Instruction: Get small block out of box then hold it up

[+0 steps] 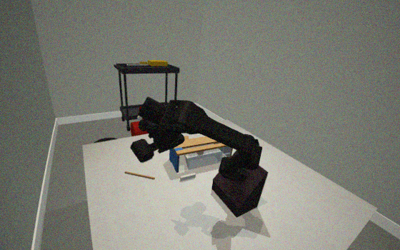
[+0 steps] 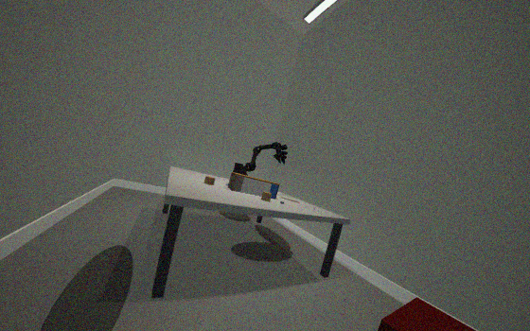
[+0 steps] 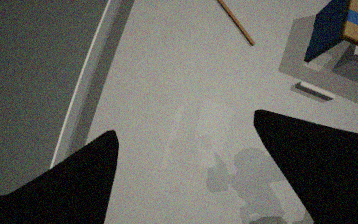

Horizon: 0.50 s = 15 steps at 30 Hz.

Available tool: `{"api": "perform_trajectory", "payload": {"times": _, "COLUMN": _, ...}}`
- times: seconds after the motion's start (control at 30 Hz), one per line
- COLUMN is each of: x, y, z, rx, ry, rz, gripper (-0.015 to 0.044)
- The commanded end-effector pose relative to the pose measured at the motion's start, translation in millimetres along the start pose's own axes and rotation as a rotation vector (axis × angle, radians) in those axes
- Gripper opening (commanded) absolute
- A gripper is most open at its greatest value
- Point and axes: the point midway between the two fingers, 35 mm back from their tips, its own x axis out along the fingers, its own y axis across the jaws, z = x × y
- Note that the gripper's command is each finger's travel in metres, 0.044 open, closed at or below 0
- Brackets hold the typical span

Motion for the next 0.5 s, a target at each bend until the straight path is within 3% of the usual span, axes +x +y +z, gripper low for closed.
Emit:
{"api": "perform_trajectory", "payload": {"times": 0.0, "x": 50.9, "y": -35.9, "z": 27.0, "rx": 0.139, "ry": 0.059, "rz": -0.150, "gripper": 0.0400}}
{"api": "perform_trajectory", "payload": {"times": 0.23, "x": 116.1, "y": -120.8, "z": 66.7, "rx": 0.437, "ry": 0.153, "rz": -0.361, "gripper": 0.0400}}
{"api": "perform_trajectory", "payload": {"times": 0.47, "x": 156.8, "y": -234.1, "z": 85.4, "rx": 0.796, "ry": 0.275, "rz": -0.489, "gripper": 0.0400}}
